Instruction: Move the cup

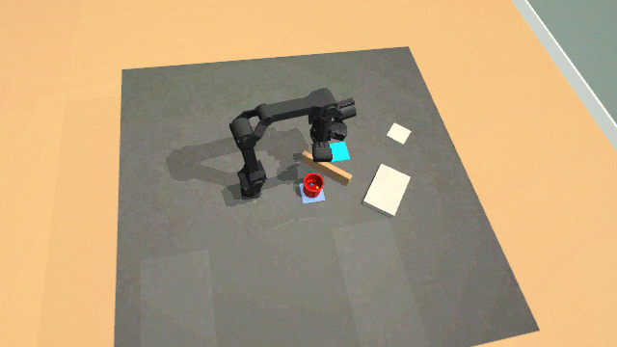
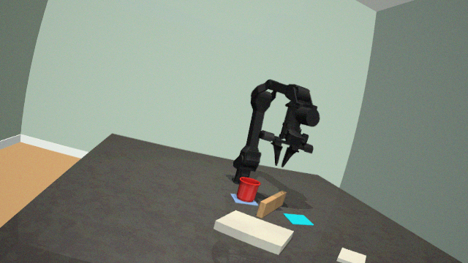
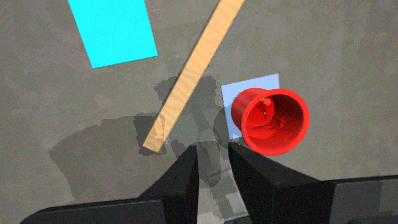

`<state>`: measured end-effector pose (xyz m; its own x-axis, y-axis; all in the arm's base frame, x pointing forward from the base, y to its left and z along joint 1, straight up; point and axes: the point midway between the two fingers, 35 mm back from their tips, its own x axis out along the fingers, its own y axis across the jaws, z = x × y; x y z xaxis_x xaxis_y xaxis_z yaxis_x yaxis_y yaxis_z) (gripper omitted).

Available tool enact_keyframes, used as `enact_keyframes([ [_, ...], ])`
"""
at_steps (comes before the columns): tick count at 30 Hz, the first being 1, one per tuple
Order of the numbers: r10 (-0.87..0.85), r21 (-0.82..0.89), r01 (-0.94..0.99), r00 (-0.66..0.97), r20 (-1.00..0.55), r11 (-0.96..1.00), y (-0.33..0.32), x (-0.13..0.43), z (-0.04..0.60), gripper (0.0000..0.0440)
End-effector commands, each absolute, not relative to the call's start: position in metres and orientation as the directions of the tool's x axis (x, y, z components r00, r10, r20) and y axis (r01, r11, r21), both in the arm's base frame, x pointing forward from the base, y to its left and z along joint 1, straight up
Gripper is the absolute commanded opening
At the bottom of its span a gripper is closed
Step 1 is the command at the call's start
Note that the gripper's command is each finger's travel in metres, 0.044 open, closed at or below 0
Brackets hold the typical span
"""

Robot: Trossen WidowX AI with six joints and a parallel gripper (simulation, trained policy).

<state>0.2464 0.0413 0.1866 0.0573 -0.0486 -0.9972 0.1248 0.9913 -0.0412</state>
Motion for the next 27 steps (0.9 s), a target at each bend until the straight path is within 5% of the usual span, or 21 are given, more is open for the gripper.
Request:
enact_keyframes([
  [1, -0.065, -0.062, 0.123, 0.023, -0.998, 0.991, 0.035, 0.244, 0.181, 0.01],
  [27, -0.1, -0.108, 0.077, -0.108, -0.989, 0.991, 0.004, 0.237, 0.126, 0.0161],
])
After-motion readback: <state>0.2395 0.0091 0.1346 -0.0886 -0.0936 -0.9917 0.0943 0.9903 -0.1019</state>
